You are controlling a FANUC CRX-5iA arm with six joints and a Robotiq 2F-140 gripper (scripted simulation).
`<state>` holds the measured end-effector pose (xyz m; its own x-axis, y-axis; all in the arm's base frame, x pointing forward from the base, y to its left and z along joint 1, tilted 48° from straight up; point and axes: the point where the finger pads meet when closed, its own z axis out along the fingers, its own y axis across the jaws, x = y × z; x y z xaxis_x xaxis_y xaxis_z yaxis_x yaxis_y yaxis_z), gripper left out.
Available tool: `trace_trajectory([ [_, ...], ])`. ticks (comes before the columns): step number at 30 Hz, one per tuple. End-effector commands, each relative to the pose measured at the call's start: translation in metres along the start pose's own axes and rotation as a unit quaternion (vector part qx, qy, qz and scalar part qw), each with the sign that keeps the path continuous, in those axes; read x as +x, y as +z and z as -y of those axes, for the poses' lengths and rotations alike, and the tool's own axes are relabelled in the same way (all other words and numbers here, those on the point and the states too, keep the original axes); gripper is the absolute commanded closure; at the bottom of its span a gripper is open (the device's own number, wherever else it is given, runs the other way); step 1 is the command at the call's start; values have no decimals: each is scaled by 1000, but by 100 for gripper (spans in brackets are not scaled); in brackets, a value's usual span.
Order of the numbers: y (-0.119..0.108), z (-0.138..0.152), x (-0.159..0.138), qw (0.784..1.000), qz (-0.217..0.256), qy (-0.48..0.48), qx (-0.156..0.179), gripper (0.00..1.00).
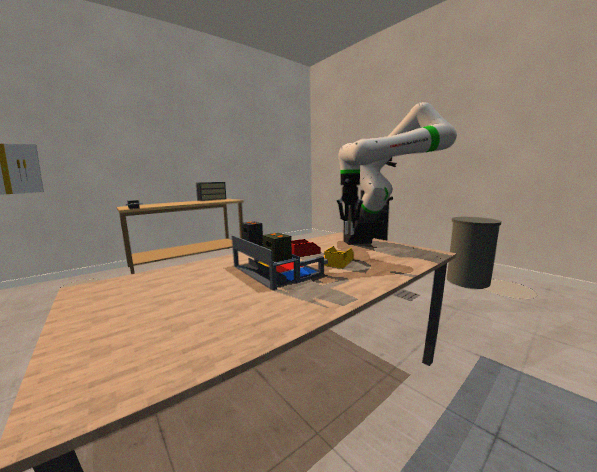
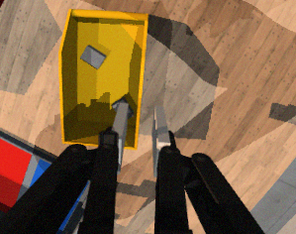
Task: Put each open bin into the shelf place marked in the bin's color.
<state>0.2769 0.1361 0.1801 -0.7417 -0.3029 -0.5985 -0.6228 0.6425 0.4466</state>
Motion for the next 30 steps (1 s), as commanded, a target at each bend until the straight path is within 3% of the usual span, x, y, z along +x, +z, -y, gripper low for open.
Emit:
trace_trajectory([
  [1, 0, 0, 0, 1000, 0, 0, 0, 85],
  [30, 12, 0, 0, 1000, 0, 0, 0, 85],
])
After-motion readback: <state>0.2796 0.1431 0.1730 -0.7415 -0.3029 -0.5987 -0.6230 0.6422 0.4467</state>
